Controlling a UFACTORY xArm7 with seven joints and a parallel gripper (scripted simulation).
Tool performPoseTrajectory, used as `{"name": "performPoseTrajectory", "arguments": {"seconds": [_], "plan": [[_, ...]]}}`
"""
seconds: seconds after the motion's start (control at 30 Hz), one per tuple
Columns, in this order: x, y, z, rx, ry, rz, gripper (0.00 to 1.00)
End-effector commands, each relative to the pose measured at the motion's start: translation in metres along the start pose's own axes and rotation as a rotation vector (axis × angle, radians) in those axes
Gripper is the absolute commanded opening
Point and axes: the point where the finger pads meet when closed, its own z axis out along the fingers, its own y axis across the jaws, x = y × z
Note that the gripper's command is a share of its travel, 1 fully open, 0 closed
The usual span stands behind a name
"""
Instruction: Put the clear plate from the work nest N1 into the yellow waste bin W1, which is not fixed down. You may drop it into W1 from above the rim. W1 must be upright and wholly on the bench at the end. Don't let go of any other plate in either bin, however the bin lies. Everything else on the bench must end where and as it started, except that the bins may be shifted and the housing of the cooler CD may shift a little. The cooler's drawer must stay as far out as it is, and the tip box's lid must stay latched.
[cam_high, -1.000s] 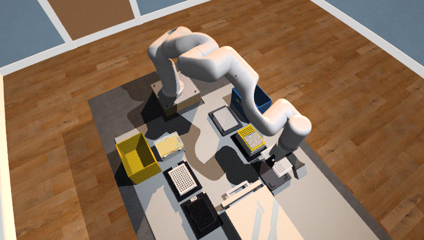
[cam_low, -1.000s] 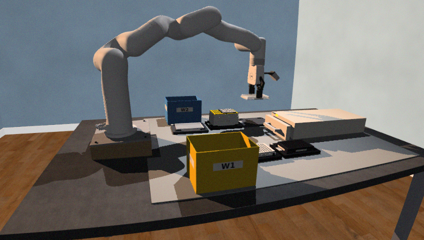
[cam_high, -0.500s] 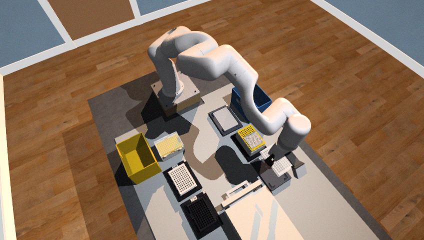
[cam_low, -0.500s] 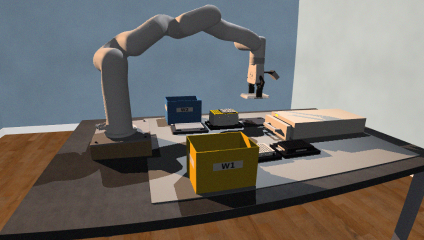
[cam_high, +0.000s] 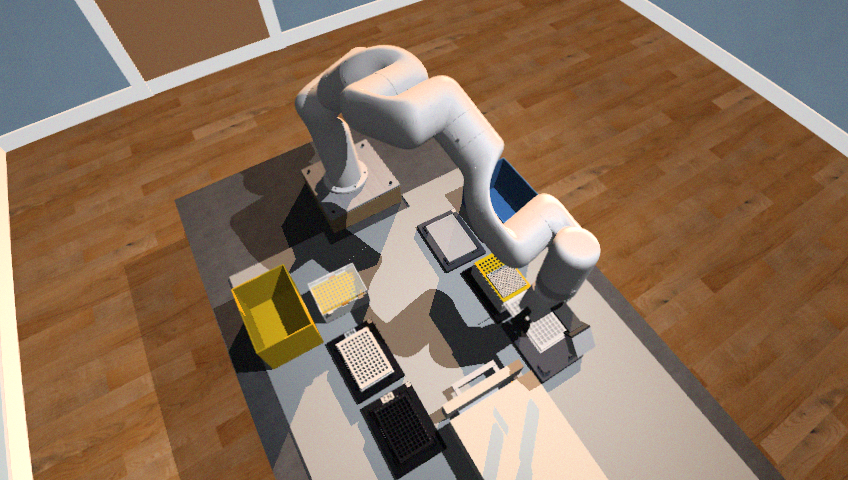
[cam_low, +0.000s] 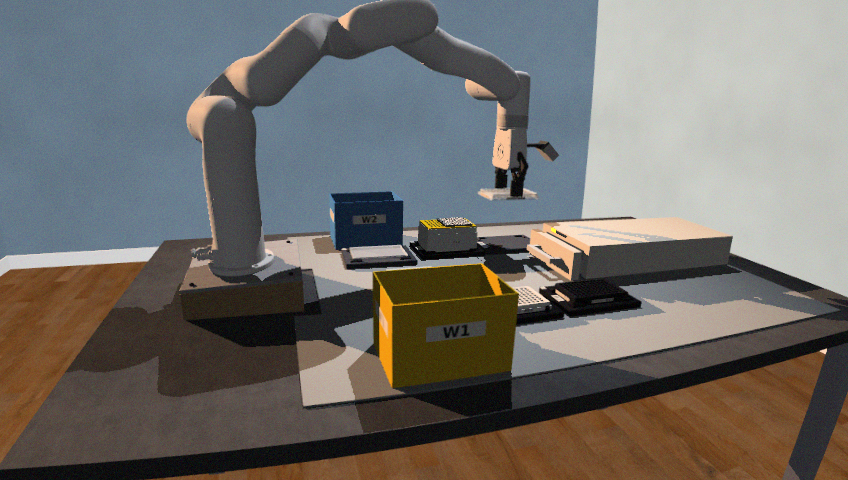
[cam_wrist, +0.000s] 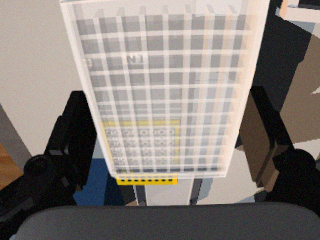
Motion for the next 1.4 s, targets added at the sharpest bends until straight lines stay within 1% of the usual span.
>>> {"name": "performPoseTrajectory", "arguments": {"seconds": [0.0,0.1,0.6,0.67,1.17,1.23,1.37], "plan": [[-0.004,0.007,-0.003,0.002,0.008,0.000,0.00],[-0.006,0.010,-0.003,0.002,0.008,0.000,0.00],[-0.028,0.043,-0.003,0.002,0.008,0.000,0.00],[-0.028,0.043,-0.003,0.002,0.008,0.000,0.00],[-0.051,0.076,-0.002,0.002,0.008,0.000,0.00],[-0.051,0.076,-0.002,0.002,0.008,0.000,0.00],[-0.057,0.084,-0.002,0.002,0.008,0.000,0.00]]}}
